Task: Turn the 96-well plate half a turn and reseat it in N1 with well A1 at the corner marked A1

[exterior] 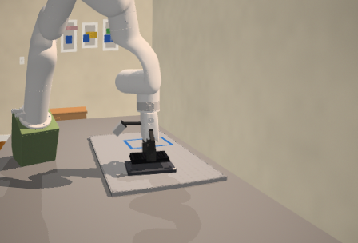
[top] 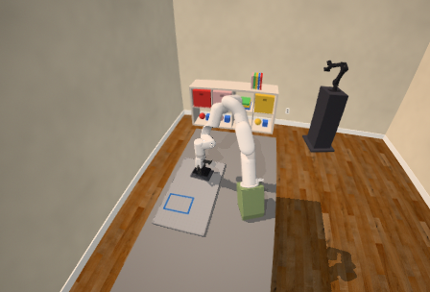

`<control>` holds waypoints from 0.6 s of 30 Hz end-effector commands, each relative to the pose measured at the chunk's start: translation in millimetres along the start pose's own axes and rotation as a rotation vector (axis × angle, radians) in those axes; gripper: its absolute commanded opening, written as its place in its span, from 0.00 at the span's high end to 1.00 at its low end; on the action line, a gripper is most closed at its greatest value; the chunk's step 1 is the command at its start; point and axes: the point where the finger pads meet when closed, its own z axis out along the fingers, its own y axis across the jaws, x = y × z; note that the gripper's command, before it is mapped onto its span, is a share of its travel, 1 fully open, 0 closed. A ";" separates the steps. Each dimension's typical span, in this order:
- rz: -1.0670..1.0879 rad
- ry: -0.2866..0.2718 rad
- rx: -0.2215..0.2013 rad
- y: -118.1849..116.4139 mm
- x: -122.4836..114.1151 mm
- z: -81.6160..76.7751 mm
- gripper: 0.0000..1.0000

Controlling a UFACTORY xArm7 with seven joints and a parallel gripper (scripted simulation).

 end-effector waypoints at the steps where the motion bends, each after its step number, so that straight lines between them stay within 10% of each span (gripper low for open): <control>1: 0.000 -0.004 -0.001 0.2 -1.6 -7.8 1.00; 18: 0.000 -0.004 -0.001 0.2 -1.6 -32.9 1.00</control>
